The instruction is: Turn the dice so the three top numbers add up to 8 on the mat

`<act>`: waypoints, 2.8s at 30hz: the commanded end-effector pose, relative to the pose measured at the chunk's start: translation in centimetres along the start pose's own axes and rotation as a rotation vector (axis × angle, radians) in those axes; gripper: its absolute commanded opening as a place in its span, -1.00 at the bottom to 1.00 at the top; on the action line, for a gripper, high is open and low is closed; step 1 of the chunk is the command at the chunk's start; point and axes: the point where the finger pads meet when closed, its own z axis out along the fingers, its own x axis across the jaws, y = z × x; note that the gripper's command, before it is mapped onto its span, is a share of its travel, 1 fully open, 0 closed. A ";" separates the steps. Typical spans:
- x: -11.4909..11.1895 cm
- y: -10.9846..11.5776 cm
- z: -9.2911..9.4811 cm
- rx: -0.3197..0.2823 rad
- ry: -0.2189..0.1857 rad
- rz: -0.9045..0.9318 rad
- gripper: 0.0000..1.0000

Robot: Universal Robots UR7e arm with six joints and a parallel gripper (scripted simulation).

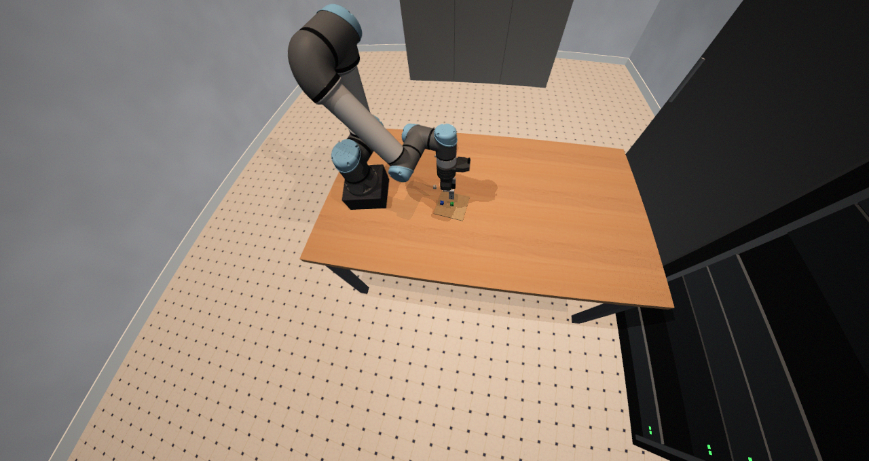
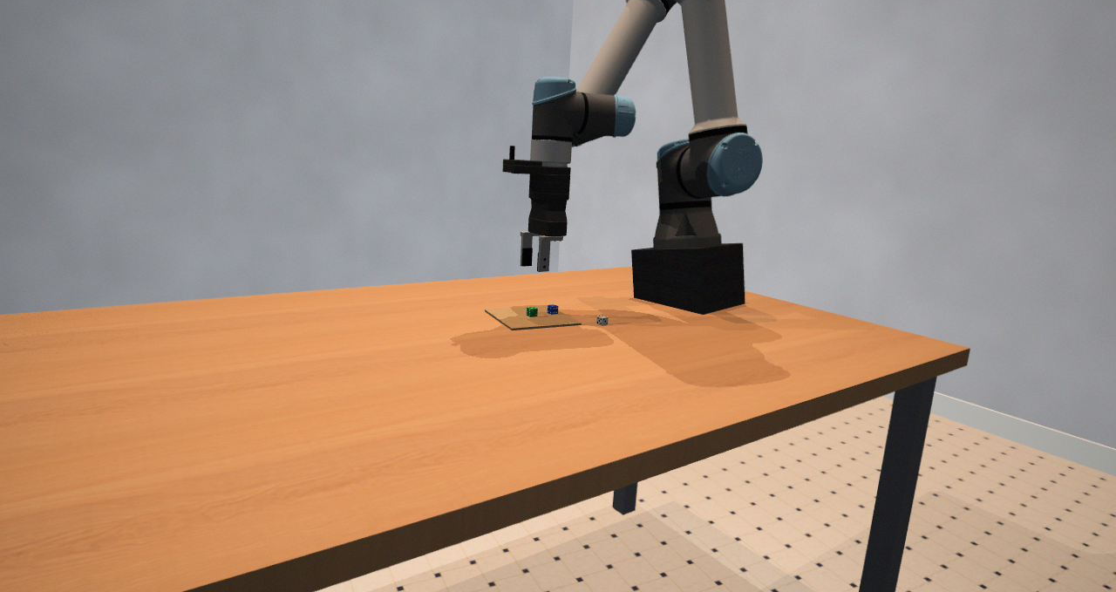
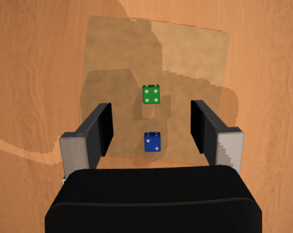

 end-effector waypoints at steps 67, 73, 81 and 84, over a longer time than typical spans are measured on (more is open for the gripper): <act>-9.3 10.1 2.0 0.001 0.000 -0.087 0.27; -9.3 10.1 2.1 0.001 0.000 -0.087 0.27; -9.3 10.1 2.4 0.001 0.000 -0.087 0.27; -9.3 10.1 2.7 0.001 0.000 -0.087 0.27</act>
